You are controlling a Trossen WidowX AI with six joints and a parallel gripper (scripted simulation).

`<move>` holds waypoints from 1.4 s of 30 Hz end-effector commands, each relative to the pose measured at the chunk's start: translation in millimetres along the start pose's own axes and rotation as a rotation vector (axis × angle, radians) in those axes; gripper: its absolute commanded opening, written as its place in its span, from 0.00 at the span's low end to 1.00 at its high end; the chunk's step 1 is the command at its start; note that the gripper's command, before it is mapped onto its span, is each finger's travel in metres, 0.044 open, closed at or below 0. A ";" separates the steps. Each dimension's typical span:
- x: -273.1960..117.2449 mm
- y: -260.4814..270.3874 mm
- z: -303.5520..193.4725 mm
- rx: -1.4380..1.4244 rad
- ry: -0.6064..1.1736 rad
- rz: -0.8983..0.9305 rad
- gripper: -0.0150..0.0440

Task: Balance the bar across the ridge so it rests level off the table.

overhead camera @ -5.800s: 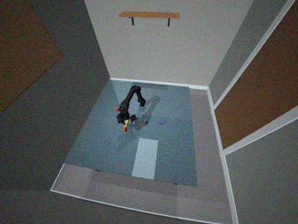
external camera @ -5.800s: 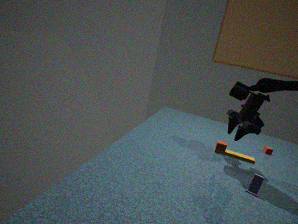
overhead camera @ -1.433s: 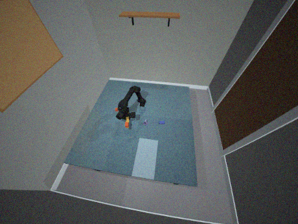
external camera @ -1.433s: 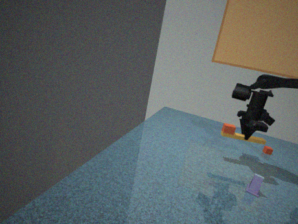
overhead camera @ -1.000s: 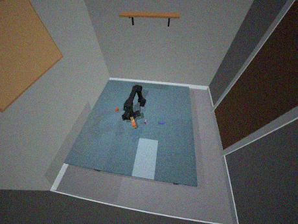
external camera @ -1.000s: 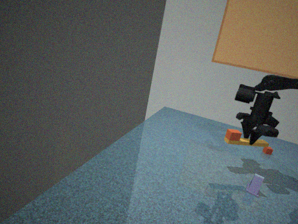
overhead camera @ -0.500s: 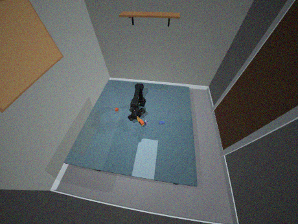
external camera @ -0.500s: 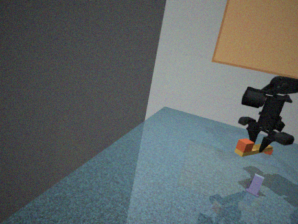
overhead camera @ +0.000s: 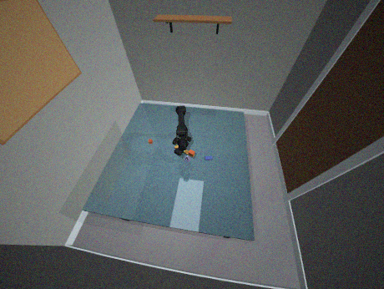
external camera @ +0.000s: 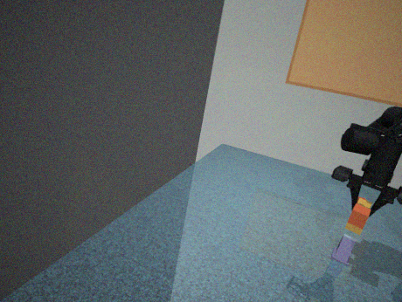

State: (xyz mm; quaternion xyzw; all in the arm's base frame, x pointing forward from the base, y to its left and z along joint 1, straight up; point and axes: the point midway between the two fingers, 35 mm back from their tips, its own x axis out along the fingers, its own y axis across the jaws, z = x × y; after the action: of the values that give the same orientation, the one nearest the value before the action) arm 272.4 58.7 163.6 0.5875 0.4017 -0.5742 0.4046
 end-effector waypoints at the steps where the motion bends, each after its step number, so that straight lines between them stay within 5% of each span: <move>1: -0.8 -3.4 -2.8 -0.048 0.003 0.011 0.25; 42: 42.9 1.0 -5.4 -0.093 0.003 0.011 0.25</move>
State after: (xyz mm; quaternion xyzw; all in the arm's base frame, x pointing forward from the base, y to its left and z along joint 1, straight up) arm 275.3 63.9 120.7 0.5709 0.4257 -0.5532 0.4322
